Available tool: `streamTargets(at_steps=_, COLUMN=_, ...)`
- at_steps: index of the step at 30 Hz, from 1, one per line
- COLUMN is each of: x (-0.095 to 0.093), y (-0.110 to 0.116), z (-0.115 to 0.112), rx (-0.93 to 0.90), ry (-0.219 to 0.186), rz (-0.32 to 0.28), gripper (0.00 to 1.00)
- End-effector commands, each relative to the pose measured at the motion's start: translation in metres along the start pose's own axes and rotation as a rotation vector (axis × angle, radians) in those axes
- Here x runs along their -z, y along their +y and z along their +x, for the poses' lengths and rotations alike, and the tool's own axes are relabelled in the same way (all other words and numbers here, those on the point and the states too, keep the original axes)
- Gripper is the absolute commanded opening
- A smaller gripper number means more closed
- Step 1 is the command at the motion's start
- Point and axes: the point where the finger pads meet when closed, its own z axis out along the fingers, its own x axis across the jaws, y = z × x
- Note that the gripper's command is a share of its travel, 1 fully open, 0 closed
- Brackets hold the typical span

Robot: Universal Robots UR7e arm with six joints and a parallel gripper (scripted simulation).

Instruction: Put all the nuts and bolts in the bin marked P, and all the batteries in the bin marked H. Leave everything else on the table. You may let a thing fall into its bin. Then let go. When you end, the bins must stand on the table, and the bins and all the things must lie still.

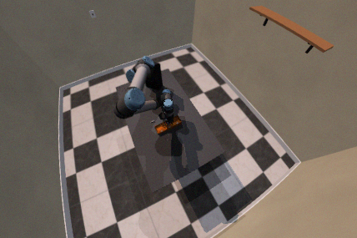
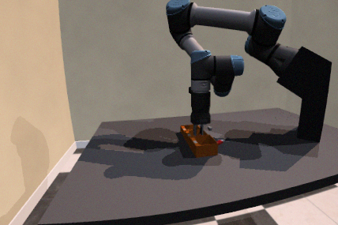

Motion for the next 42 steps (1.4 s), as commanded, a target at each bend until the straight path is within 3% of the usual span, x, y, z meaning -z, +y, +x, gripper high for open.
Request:
streamTargets(at_steps=1, x=0.000, y=0.000, z=0.000, rx=0.000, ry=-0.001, rz=0.000, gripper=0.54)
streamTargets(at_steps=12, x=0.004, y=0.000, z=0.000, rx=0.000, ry=-0.001, rz=0.000, gripper=0.54)
streamTargets(at_steps=35, x=0.037, y=0.000, z=0.000, rx=0.000, ry=-0.001, rz=0.000, gripper=0.54)
streamTargets(at_steps=42, x=0.038, y=0.000, z=0.000, rx=0.000, ry=-0.001, rz=0.000, gripper=0.54)
